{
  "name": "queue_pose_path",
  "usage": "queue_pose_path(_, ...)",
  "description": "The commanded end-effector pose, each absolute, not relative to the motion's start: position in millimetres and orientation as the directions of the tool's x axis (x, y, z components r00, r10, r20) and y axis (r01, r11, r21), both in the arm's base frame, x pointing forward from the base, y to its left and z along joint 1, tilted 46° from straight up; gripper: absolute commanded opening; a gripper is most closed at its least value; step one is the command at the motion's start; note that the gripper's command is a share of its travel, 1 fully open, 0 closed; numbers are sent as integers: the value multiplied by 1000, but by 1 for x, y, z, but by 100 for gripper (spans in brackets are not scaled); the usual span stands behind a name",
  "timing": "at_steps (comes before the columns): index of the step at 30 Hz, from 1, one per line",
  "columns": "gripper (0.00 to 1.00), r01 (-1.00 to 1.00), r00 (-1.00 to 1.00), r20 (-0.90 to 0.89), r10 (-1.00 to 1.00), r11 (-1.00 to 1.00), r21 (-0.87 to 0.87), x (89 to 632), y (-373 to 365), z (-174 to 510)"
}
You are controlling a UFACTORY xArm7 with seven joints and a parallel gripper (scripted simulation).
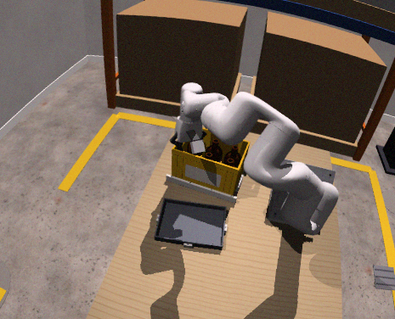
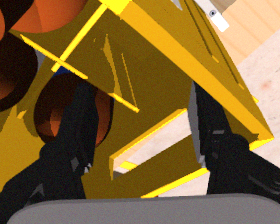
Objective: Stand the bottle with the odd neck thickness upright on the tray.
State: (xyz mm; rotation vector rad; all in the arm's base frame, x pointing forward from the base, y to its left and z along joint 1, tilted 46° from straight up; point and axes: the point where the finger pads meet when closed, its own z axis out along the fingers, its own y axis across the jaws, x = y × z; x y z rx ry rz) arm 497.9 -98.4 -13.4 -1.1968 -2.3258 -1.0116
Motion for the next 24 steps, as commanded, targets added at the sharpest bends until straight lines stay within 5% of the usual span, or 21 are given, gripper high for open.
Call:
queue_pose_path(1,65,807,-589,570,572,392,441,499,-101,-12)
queue_pose_path(4,65,807,-589,570,572,392,441,499,-101,-12)
queue_pose_path(5,0,807,-589,570,572,392,441,499,-101,-12)
queue_pose_path(24,0,807,-589,570,572,392,441,499,-101,-12)
